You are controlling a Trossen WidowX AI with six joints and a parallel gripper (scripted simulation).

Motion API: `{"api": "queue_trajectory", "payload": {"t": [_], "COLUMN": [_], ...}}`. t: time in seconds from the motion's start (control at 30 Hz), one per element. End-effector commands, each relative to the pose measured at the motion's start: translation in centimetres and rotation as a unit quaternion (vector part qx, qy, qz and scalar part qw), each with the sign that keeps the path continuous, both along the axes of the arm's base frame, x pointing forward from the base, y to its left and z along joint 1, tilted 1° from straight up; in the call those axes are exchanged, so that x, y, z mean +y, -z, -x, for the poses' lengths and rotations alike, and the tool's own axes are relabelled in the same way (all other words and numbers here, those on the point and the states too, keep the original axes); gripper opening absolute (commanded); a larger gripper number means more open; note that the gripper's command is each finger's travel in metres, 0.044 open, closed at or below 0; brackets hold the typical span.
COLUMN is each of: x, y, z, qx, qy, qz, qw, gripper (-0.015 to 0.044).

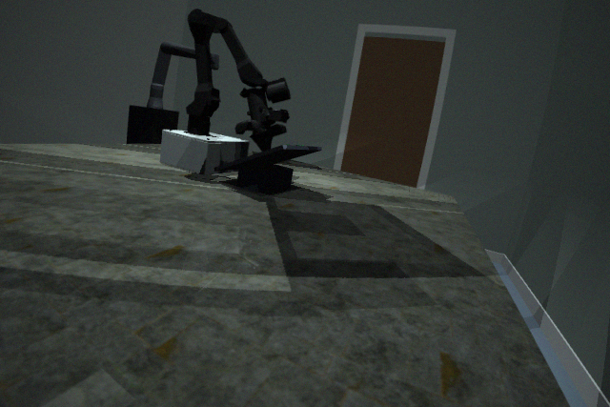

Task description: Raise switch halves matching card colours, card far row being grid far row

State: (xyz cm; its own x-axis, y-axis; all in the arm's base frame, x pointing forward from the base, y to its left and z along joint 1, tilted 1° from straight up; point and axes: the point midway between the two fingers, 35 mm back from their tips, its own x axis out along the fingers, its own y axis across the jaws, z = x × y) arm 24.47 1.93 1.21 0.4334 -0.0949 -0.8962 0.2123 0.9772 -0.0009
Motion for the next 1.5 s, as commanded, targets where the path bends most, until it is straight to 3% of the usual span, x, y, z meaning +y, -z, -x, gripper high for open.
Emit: {"api": "queue_trajectory", "payload": {"t": [0.0, 1.03, 1.3, 1.47], "x": [0.0, 0.0, 0.7, 0.7], "y": [0.2, 0.6, -4.8, -5.3], "z": [0.1, -0.1, 2.6, 3.0], "qx": [0.003, 0.003, -0.008, -0.009], "qy": [-0.003, -0.003, -0.002, -0.003], "qz": [-0.001, -0.001, 0.001, 0.001], "qw": [1.0, 1.0, 1.0, 1.0], "gripper": [0.0, 0.0, 0.0, 0.0]}}
